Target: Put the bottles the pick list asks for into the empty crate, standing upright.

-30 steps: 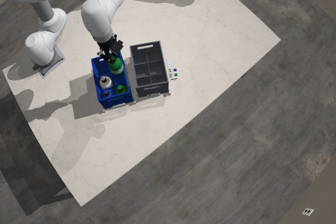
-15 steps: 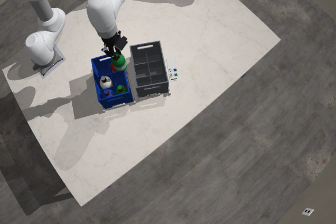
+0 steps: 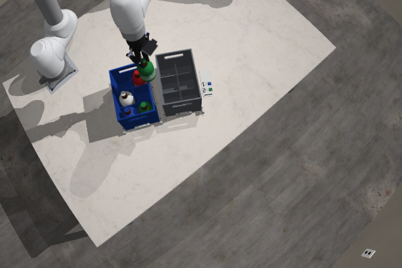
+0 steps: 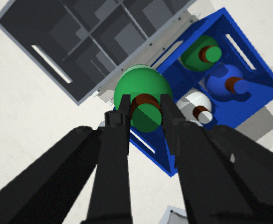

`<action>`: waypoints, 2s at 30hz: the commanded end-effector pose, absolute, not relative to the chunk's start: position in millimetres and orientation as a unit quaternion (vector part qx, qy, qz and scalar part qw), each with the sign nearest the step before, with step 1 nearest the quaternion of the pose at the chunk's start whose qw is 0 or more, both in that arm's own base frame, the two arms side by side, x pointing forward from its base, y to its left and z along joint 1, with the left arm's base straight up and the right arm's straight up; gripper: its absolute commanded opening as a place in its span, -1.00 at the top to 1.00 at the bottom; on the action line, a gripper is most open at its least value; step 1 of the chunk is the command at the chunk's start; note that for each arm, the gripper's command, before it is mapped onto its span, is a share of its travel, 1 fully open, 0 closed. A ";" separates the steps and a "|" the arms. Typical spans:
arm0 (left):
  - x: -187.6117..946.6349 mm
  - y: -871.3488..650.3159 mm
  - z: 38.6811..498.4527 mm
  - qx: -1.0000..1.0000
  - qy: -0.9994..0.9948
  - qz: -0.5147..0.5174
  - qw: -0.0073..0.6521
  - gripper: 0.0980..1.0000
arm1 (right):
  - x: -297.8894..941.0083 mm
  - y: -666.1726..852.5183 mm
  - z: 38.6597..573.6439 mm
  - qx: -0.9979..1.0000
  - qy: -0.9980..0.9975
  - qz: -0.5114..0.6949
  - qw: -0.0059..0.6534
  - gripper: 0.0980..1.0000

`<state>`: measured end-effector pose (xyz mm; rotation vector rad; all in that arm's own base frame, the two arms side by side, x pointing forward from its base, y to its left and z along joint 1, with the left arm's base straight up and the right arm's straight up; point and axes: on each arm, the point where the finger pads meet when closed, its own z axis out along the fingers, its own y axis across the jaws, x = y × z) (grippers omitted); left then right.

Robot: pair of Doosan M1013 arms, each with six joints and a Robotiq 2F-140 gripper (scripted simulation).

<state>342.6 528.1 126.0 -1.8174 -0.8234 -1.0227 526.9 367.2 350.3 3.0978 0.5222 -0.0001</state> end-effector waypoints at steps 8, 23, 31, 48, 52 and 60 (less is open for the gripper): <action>342.7 528.2 126.6 -0.730 -0.331 -0.411 0.435 -1.00 | 524.9 384.4 351.1 0.986 0.166 0.000 0.000 1.00; 342.7 528.2 126.6 -0.730 -0.331 -0.411 0.435 -1.00 | 521.8 410.3 351.1 0.986 0.166 0.000 0.000 1.00; 342.7 528.2 126.6 -0.730 -0.331 -0.411 0.435 -1.00 | 519.9 426.2 351.1 0.986 0.166 0.000 0.000 1.00; 342.7 528.2 126.6 -0.730 -0.331 -0.411 0.435 -1.00 | 516.3 456.0 351.2 0.986 0.166 0.000 0.000 1.00; 342.7 528.2 126.6 -0.730 -0.331 -0.411 0.435 -1.00 | 515.3 463.9 351.2 0.986 0.166 0.000 0.000 1.00; 342.7 528.2 126.6 -0.730 -0.331 -0.411 0.435 -1.00 | 514.2 477.8 351.2 0.986 0.166 0.000 0.000 1.00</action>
